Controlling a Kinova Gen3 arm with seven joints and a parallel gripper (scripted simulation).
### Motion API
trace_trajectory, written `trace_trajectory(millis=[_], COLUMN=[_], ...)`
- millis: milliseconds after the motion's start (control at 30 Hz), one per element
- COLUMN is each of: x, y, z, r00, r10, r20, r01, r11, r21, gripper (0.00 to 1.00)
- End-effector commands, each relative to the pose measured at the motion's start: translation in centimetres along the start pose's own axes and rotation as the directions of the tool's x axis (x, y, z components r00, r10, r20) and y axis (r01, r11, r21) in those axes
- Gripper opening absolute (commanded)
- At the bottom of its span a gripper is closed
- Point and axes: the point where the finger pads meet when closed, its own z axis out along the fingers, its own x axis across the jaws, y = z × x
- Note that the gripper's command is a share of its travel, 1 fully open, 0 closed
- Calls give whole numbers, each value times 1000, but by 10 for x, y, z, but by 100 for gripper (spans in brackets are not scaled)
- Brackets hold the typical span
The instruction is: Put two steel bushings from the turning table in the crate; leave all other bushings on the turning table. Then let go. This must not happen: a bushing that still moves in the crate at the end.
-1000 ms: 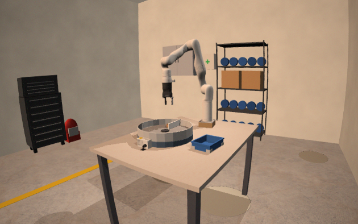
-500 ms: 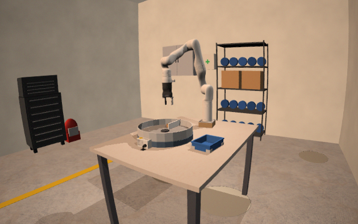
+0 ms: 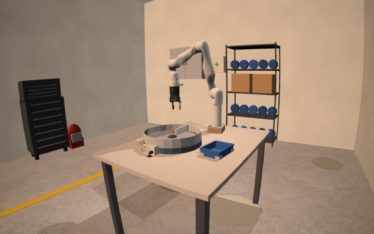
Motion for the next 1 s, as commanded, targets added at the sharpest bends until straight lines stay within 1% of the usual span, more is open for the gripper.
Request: trace_trajectory(millis=[0,433,600,967], x=[0,0,19,19], y=[0,0,7,7], z=[-1,-1,35,35], r00=[1000,1000,1000,1000], r10=[0,0,2,2], r20=[1,1,3,3], r01=[0,0,-2,-2], r11=[1000,1000,1000,1000], r21=[-1,-1,-3,-3], gripper=[100,100,100,100])
